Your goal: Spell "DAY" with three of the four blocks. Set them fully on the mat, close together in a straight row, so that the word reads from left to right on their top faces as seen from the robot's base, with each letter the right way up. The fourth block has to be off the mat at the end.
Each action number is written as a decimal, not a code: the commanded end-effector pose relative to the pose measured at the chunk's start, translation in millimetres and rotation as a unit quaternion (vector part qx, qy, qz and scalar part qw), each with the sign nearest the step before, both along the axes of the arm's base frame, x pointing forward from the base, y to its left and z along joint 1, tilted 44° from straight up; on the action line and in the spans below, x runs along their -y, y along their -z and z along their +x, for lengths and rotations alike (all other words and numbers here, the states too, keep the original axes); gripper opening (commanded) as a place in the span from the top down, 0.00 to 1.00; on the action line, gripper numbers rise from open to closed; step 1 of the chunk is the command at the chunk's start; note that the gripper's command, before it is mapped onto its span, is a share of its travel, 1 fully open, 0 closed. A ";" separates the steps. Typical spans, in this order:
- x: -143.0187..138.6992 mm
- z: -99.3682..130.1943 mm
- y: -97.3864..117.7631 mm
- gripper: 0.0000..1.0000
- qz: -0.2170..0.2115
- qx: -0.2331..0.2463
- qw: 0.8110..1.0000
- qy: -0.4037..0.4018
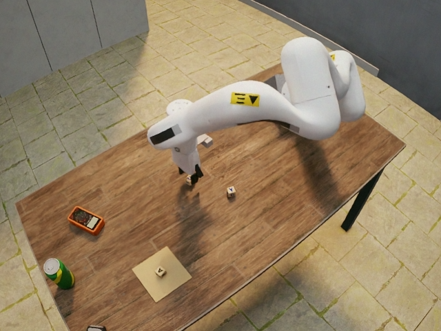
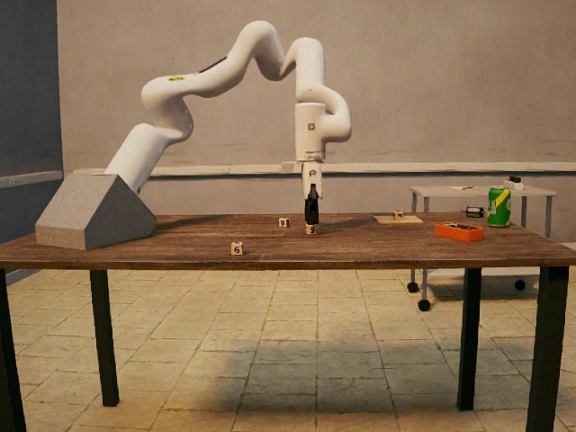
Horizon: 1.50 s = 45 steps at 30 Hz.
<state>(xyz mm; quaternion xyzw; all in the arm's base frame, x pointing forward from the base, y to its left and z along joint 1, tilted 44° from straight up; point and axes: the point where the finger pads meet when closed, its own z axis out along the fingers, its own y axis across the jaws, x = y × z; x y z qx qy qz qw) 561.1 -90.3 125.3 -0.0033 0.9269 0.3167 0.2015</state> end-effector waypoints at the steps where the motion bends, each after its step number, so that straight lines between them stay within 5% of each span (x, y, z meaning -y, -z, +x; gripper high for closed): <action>1: -2.6 2.5 3.4 0.36 0.000 0.001 1.000 0.000; 45: -16.0 10.9 19.7 0.36 0.000 0.001 1.000 0.000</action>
